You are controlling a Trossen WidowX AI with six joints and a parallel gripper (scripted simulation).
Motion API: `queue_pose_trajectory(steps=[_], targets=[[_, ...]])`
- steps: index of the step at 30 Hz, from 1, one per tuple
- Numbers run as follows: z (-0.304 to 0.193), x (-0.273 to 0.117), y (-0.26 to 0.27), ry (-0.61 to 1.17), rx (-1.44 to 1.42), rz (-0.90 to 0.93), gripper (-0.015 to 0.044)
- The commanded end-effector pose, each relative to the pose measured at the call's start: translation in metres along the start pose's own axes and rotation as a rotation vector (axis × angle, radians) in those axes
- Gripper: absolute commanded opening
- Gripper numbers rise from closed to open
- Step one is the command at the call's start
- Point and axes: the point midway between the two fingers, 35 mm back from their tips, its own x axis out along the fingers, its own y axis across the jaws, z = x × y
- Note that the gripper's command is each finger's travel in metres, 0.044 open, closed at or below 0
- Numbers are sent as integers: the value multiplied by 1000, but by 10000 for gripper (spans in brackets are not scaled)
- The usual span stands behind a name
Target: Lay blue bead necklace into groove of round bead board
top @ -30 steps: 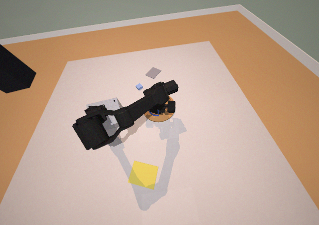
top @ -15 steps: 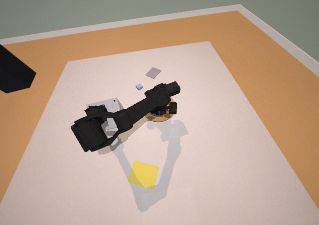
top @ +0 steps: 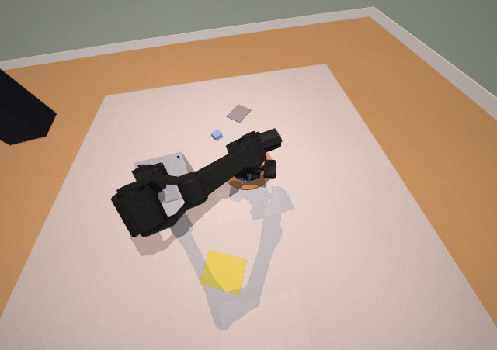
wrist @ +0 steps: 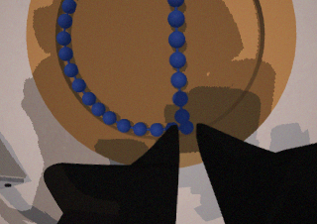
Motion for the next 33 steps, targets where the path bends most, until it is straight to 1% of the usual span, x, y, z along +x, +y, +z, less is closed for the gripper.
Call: queue_pose_trajectory(steps=[1,12,33], targets=[[0,0,0,0,0,0,157],[0,-2,1,2,-5,1,440],[0,-5,1,5,-4,2,440]])
